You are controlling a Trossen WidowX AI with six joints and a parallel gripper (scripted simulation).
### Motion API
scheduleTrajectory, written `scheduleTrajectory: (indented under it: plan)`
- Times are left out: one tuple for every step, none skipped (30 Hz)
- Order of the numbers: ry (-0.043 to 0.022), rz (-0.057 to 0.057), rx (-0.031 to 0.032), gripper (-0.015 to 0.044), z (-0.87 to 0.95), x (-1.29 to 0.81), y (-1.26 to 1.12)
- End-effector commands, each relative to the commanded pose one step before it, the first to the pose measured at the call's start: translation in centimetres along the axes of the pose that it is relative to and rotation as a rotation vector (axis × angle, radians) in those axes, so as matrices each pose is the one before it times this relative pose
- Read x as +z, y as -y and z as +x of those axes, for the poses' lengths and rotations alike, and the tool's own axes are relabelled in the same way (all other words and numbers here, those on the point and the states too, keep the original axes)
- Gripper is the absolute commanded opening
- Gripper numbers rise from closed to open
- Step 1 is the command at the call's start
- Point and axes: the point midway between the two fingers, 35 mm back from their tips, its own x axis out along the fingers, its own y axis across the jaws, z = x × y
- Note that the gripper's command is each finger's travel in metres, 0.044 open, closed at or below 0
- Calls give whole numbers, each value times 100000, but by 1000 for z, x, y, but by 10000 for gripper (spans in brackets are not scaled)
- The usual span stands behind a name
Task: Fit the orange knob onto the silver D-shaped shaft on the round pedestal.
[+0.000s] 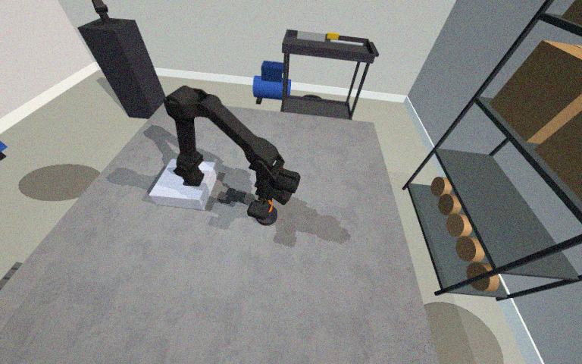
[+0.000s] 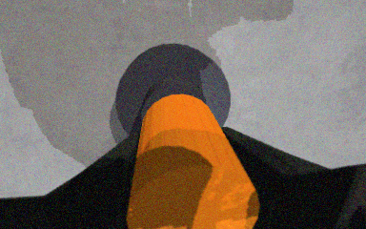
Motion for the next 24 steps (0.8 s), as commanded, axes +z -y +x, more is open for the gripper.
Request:
scheduleTrajectory:
  plan:
    - [312,-261,-298,0,-93,11,35]
    - [-3,0,1,0,-106,-36,-6]
    - [-3,0,1,0,-119,-42,-8]
    - [-2,0,1,0,-67,-27,-6]
    - [-2,0,1,0,-65,-30,-7]
    - [-5,0,1,0,-45,-61,-12]
    - [-1,-873,0,0,-3,-9,-2]
    - [-1,-1665,0,0,-4,-16,-4]
    - [-2,-2823,1,0,-3,-21,-6]
    - [-3,-3223,1,0,0,-30,-8]
    - [-4,-3865,1,0,8,-43,-12]
    - [-5,-4363,2,0,25,-56,-16]
    - [-4,-3086,1,0,40,-41,-10]
    - [0,-1047,-1,0,42,0,8]
    - [1,0,-1,0,23,18,10]
    - [-1,0,0,0,16,-16,-5]
    - [0,0,0,0,13,-4,1]
    - [0,0,0,0,15,5,4]
    - [1,0,-1,0,19,11,6]
    - [1,0,-1,0,22,16,7]
    - [2,0,-1,0,22,23,10]
    - [3,0,-1,0,21,39,15]
    - [4,0,-2,0,21,46,18]
    - [3,0,-1,0,25,38,16]
